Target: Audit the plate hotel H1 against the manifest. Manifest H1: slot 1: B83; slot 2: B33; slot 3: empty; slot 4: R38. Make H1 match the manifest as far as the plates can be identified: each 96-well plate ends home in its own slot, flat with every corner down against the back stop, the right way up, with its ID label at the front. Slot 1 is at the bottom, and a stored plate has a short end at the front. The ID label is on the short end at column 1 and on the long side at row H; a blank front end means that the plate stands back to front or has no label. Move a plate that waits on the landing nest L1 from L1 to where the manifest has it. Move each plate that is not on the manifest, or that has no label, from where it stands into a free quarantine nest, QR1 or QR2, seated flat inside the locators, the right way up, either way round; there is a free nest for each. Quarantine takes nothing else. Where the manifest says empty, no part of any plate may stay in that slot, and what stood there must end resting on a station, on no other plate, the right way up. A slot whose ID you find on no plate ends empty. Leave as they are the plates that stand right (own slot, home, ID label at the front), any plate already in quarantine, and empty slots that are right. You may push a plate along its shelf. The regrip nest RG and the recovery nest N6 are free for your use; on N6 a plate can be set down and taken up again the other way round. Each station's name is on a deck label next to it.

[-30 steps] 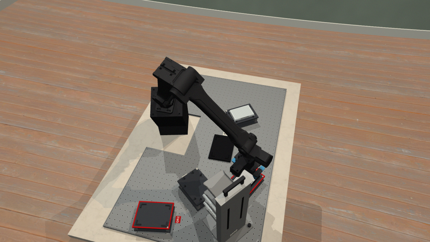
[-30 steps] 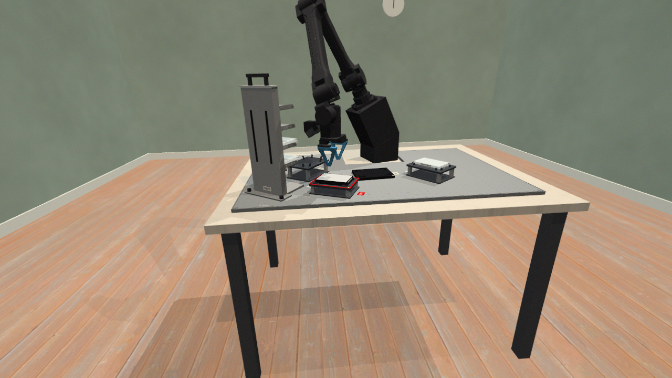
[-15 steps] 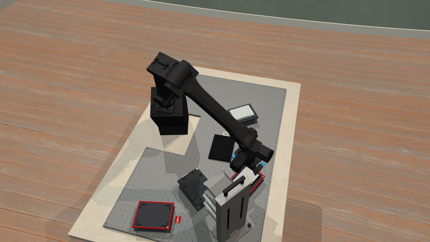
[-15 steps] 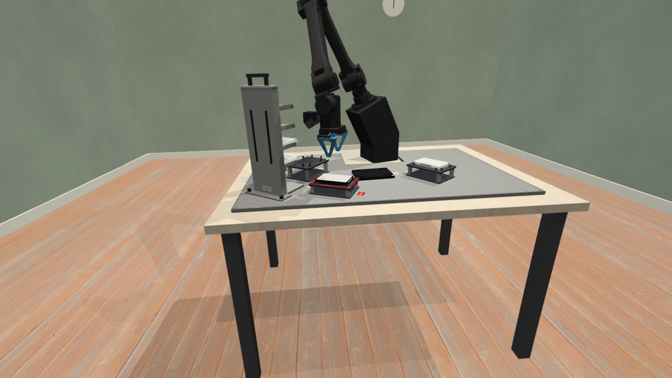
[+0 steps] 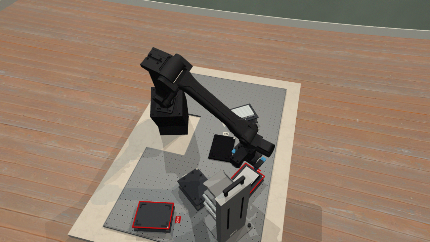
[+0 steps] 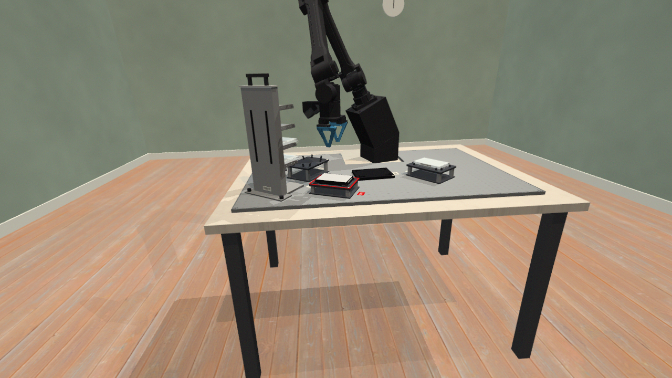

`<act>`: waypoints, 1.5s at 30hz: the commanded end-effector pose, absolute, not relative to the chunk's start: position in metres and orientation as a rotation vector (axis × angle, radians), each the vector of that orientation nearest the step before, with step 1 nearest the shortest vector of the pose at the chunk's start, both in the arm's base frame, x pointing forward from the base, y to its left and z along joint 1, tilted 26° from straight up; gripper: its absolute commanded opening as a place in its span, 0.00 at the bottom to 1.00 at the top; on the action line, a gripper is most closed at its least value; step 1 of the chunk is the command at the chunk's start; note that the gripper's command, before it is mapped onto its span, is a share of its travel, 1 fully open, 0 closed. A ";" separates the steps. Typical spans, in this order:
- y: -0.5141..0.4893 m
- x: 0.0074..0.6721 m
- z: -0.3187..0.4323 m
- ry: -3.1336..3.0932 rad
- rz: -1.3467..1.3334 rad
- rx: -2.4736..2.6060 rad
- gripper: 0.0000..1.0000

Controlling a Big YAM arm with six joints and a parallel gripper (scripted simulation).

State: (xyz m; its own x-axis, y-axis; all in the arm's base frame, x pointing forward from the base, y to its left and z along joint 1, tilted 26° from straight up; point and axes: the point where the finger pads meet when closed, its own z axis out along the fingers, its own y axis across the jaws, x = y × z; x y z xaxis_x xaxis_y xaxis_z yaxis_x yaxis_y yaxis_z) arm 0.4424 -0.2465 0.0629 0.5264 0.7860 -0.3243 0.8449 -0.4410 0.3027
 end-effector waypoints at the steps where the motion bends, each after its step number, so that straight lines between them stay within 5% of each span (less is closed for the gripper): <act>1: -0.241 0.459 0.094 1.307 -0.139 2.316 1.00; 45: -0.244 0.372 0.126 1.595 -0.391 1.854 1.00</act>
